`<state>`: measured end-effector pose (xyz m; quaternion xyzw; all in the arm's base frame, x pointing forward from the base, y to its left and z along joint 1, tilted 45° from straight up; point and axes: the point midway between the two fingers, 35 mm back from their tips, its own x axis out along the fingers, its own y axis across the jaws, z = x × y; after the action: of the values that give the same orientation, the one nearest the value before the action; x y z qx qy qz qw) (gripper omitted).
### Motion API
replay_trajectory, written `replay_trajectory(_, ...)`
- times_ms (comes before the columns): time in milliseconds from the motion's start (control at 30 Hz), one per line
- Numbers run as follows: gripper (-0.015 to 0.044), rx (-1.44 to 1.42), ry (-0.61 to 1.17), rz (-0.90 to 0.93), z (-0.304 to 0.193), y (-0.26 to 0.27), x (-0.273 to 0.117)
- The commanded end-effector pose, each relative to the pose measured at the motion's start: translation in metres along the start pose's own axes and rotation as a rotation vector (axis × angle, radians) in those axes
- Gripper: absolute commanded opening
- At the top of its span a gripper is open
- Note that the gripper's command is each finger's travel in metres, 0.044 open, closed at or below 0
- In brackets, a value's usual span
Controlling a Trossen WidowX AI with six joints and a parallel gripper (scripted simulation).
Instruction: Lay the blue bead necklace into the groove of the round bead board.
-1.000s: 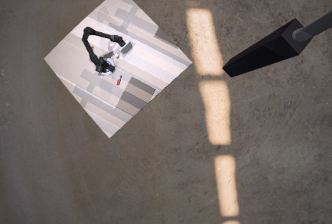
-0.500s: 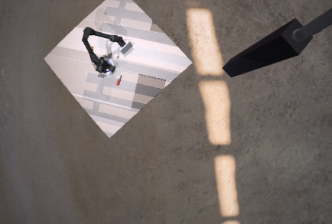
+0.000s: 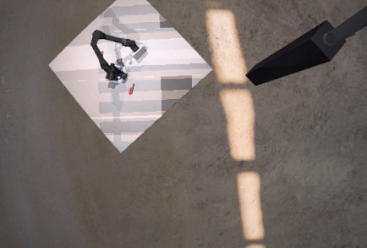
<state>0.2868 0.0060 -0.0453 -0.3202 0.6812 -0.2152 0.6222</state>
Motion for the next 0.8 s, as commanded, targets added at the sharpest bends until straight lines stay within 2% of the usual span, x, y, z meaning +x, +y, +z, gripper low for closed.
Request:
replay_trajectory(0,0.0000,0.001,0.000,0.000,0.0001,-0.0002,-0.0004)
replay_trajectory(767,0.0000,-0.007,-0.002,-0.004,-0.0007,0.0068,-0.0060)
